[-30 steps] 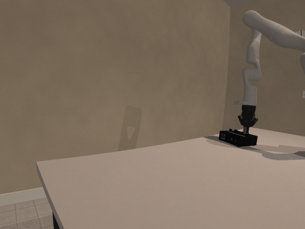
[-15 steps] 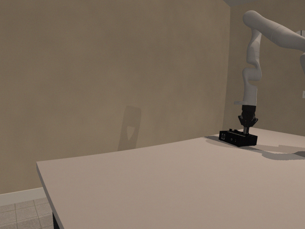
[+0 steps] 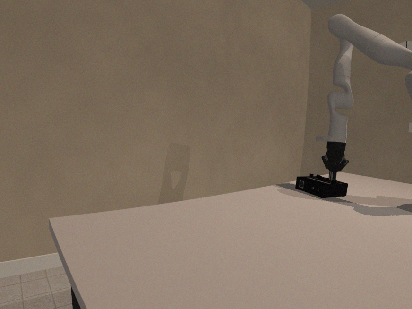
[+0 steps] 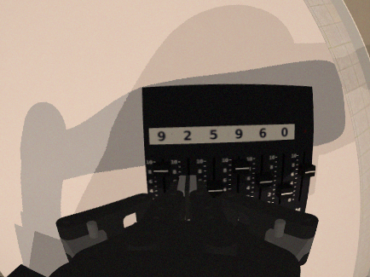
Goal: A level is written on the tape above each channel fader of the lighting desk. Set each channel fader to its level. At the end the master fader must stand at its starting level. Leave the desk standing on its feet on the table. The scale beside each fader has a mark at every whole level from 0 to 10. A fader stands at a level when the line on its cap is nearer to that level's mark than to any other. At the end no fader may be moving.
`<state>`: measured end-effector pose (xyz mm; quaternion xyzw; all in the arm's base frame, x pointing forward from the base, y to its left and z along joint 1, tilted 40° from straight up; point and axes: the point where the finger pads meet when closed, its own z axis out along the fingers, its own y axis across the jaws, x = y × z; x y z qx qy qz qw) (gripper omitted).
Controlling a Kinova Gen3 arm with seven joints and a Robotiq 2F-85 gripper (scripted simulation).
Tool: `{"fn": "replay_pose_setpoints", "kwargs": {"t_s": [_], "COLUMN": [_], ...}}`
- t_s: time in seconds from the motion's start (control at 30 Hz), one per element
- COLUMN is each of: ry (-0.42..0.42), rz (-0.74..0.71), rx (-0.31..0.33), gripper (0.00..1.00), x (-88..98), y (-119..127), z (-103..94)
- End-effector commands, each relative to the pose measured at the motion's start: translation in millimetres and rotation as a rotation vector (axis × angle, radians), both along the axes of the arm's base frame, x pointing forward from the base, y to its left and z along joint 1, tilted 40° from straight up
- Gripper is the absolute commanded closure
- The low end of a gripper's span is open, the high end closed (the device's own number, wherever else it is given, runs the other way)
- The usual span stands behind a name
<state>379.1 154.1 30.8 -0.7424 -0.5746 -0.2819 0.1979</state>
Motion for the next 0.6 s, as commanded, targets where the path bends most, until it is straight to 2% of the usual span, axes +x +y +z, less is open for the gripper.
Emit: {"fn": "replay_pose_setpoints", "kwargs": {"t_s": [0.0,0.57], "ry": [0.0,0.0], "rz": [-0.002,-0.002], "rx": [-0.002,-0.002], "gripper": [1.0,1.0], "x": [0.2,1.2], "y": [-0.7,3.4], "z": [-0.1,3.5]}}
